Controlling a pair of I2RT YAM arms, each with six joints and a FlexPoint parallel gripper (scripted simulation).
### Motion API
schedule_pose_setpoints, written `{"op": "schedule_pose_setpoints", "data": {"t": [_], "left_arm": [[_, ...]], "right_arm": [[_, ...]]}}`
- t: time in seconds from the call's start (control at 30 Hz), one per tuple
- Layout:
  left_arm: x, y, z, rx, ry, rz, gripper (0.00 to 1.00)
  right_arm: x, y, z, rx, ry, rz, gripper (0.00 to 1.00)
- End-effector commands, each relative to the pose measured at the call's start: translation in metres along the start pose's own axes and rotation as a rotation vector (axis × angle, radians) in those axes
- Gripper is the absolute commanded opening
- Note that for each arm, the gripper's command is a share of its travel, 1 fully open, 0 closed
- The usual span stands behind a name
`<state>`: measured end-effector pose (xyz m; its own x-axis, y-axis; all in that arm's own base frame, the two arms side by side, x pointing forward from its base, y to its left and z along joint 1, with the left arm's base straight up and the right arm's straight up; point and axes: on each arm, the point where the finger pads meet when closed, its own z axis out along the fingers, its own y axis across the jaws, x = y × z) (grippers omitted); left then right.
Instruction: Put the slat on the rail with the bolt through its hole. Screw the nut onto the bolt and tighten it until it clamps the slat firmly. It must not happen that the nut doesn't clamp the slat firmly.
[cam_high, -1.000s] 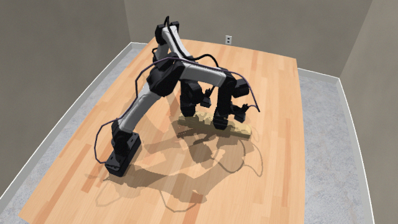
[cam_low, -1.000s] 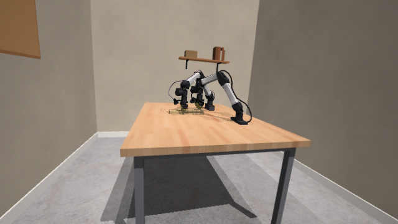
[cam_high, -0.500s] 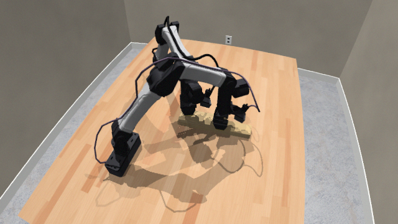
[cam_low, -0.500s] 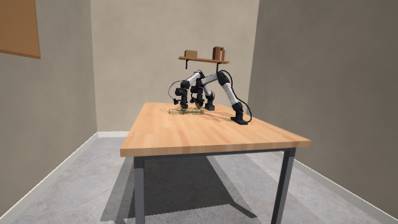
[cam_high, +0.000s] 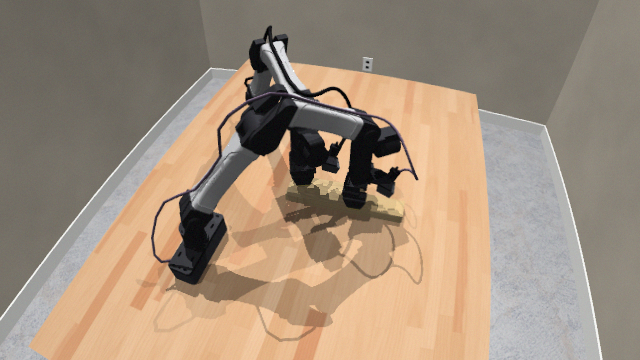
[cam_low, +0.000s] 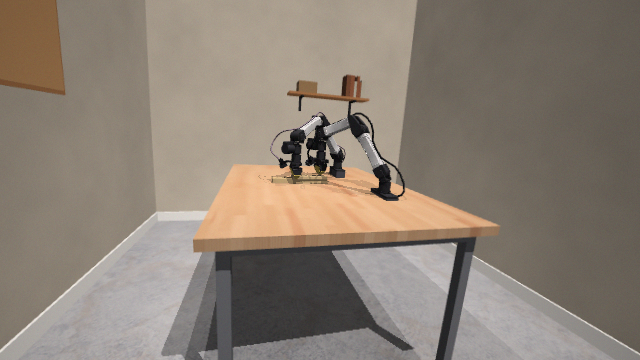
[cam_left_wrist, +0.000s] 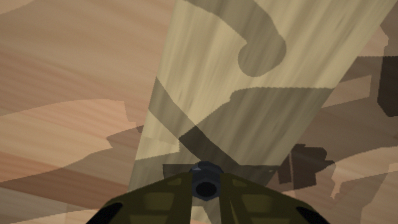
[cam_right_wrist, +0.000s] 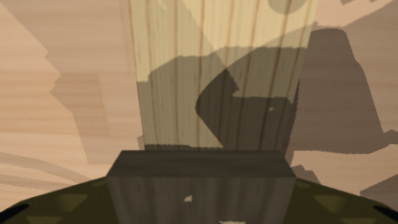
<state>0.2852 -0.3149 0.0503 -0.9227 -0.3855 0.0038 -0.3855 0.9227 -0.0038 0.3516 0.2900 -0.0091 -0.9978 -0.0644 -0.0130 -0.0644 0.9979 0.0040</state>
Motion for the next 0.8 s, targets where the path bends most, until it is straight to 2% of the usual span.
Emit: {"op": "schedule_pose_setpoints", "data": {"t": [0.0, 0.4, 0.77], "left_arm": [[-0.0010, -0.0025, -0.0042, 0.015, -0.007, 0.001, 0.14], [-0.0017, -0.0045, -0.0038, 0.022, -0.010, 0.066, 0.14], [-0.0017, -0.0043, -0.0014, 0.009, -0.008, 0.506, 0.14]], "right_arm": [[-0.0026, 0.0017, -0.0053, -0.010, -0.012, 0.004, 0.67], [-0.0026, 0.0017, -0.0053, -0.010, -0.012, 0.004, 0.67], [-0.0026, 0.0017, -0.0053, -0.010, -0.012, 0.004, 0.67]]}}
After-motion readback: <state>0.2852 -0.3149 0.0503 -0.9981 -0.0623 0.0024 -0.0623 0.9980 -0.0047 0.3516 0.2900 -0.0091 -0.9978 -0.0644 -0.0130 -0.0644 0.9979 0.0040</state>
